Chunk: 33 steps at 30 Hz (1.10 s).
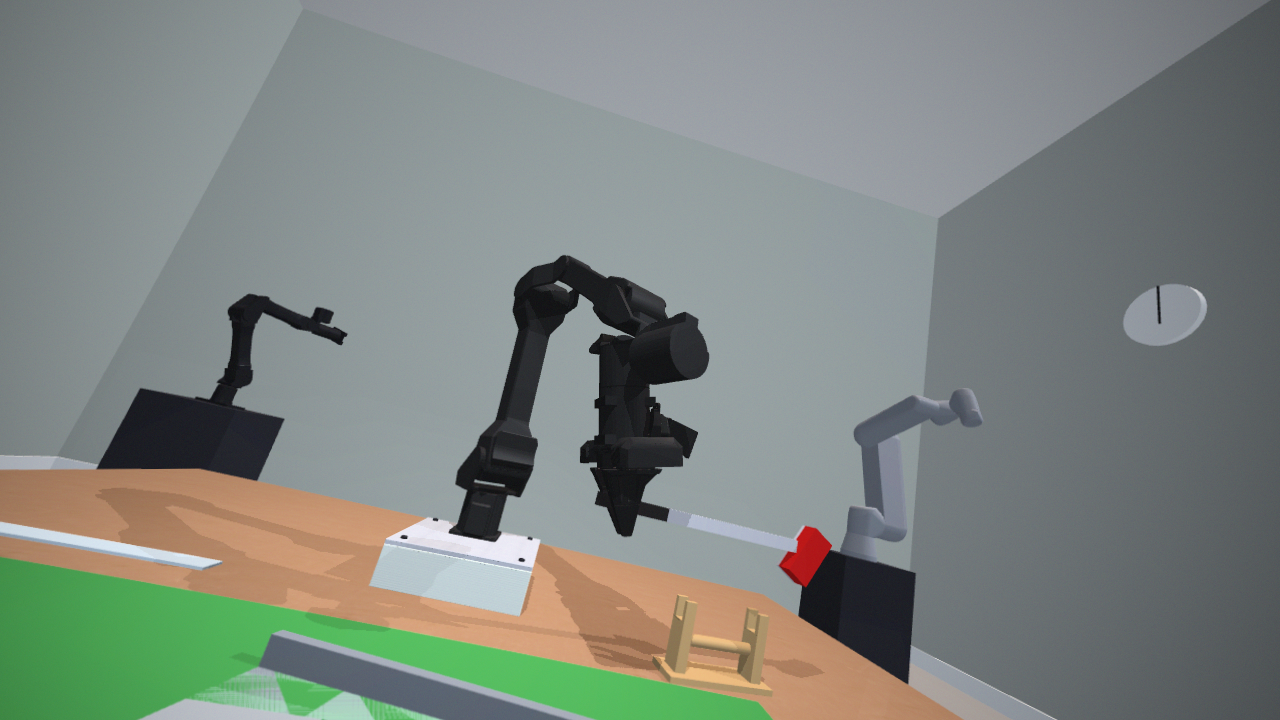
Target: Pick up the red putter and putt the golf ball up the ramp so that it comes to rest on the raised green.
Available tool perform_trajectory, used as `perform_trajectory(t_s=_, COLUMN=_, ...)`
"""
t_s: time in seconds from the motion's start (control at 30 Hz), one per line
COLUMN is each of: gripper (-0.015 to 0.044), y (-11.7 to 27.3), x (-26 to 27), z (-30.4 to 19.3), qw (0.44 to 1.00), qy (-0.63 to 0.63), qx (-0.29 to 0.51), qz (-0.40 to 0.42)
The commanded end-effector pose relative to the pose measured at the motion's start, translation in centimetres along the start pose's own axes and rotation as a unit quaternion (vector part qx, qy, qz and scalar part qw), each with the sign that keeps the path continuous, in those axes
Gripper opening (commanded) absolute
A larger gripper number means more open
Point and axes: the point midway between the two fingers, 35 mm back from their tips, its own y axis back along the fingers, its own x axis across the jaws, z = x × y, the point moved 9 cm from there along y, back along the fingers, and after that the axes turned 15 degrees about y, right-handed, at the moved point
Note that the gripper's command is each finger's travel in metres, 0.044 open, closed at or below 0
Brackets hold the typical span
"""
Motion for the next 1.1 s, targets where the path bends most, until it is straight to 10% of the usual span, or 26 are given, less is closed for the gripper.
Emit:
perform_trajectory(t_s=0.0, gripper=0.0000, y=0.0, x=0.0, z=-0.1, qw=1.000, qy=-0.002, qx=0.000, qz=0.000)
perform_trajectory(t_s=1.07, gripper=0.0000, y=4.3, x=0.5, z=-14.2, qw=0.929, qy=-0.362, qx=0.058, qz=-0.043)
